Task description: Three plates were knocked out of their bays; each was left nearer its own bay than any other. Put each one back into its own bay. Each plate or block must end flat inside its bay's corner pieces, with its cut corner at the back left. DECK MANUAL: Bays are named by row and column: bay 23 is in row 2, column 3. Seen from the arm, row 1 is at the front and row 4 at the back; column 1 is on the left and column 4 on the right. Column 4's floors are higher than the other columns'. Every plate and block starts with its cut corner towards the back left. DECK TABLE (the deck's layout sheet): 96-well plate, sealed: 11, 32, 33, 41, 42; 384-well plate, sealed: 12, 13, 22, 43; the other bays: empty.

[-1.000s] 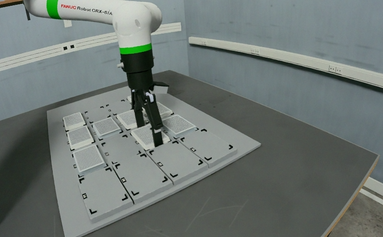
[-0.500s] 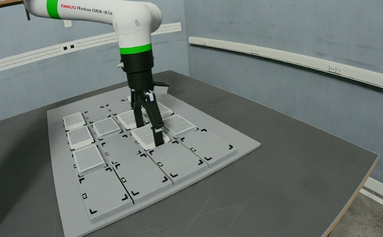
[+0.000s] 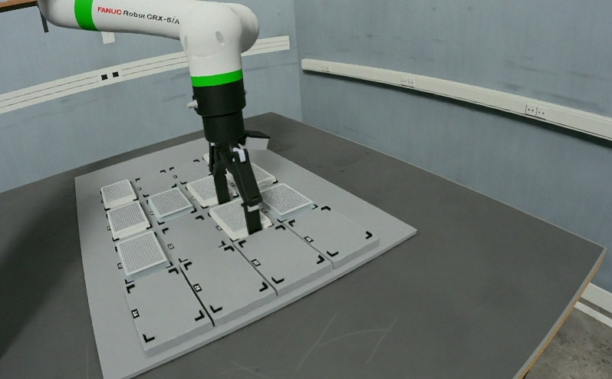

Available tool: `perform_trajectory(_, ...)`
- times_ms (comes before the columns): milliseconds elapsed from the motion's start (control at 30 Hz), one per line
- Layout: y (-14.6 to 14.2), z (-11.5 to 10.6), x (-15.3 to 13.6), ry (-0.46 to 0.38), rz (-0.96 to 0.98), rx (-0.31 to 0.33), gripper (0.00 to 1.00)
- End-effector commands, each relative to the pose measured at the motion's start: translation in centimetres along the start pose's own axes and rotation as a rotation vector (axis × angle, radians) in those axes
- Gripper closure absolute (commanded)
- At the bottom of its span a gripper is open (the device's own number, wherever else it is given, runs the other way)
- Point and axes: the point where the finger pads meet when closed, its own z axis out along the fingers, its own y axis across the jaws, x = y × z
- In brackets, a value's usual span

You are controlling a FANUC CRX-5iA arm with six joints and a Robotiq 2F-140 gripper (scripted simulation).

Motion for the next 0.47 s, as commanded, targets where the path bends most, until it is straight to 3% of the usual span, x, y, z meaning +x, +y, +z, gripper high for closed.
perform_trajectory(0,0.03,-0.1,0.06,0.001,0.0,-0.001,0.0)
perform_trajectory(433,0.04,-0.37,0.06,0.001,0.0,-0.001,0.0)
